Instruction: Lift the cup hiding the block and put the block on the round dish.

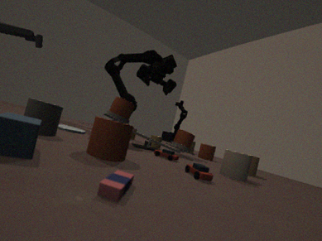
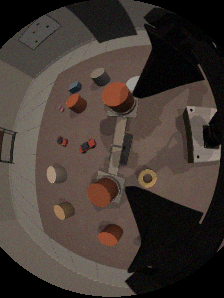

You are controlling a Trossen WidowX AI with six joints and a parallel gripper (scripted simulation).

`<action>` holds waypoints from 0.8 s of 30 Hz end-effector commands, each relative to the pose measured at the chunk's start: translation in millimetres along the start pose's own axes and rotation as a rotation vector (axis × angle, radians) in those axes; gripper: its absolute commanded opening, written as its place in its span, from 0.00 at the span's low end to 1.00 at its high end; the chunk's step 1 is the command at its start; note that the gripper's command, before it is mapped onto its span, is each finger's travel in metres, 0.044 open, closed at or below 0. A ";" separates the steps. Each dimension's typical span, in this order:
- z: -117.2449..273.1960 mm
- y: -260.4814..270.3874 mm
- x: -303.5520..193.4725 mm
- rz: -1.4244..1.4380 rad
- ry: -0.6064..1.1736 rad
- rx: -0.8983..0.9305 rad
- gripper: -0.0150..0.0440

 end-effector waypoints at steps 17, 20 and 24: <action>-40.1 56.7 31.0 0.601 0.276 0.063 1.00; -49.4 65.2 34.9 0.687 0.317 0.089 1.00; -63.6 76.3 39.5 0.803 0.371 0.133 1.00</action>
Point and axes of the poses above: the point midway between the two fingers, 35 mm back from their tips, its own z axis back along the fingers, its own y axis across the jaws, x = y × z, the point moved 5 cm from there along z, back along the fingers, and after that the axes turned 9 degrees about -z, right-handed, at the moved point
